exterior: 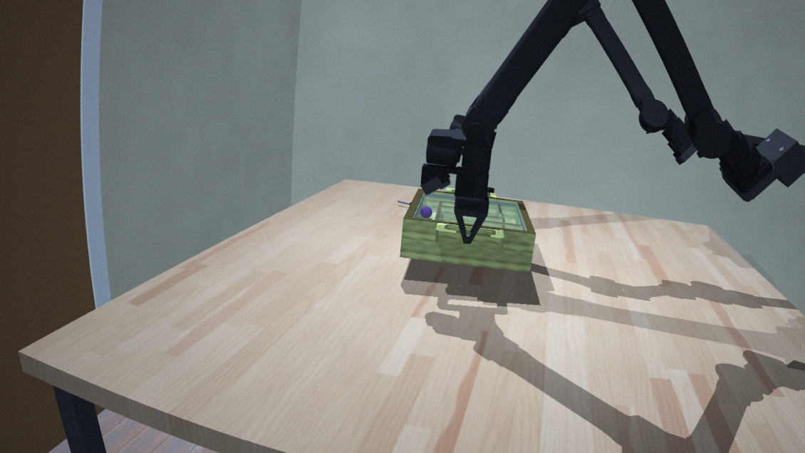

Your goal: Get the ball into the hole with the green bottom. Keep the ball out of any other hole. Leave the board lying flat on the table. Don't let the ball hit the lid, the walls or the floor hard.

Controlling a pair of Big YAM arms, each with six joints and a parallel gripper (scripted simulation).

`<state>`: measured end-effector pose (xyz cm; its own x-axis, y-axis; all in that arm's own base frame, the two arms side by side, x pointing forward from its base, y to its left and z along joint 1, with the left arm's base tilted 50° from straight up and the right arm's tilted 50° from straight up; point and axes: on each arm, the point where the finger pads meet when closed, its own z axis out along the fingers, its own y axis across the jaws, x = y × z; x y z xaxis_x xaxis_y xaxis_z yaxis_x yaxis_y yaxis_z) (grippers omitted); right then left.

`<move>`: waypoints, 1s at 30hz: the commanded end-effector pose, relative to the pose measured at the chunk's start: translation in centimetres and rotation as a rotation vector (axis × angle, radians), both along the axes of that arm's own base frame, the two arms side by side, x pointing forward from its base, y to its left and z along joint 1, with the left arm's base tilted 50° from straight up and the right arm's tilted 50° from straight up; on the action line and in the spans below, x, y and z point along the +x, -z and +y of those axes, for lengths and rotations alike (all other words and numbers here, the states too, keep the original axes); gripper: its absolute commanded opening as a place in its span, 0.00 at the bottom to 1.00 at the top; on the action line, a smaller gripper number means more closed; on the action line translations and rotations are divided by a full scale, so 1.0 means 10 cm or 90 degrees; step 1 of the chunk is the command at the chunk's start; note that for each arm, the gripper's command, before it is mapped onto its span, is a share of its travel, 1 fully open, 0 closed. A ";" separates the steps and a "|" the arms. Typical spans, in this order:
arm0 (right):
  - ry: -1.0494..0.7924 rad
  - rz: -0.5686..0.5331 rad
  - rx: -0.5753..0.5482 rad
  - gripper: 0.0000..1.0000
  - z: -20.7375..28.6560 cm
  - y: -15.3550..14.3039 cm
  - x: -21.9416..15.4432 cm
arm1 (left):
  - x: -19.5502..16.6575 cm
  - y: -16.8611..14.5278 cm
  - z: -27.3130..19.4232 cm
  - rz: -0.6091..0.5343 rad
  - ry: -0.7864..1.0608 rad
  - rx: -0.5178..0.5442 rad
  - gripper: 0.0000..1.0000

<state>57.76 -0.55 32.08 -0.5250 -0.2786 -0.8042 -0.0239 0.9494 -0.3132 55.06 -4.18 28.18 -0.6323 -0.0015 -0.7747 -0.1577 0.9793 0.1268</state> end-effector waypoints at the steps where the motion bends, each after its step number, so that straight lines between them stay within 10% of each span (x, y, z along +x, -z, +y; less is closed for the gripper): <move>1: -0.008 -0.056 0.013 0.00 0.30 -0.65 -0.09 | -0.01 -0.65 0.07 -0.048 0.015 -0.010 0.00; 30: -0.029 -0.068 0.022 0.00 0.26 -0.42 -0.06 | -0.11 -0.43 -0.02 -0.064 0.012 0.004 0.00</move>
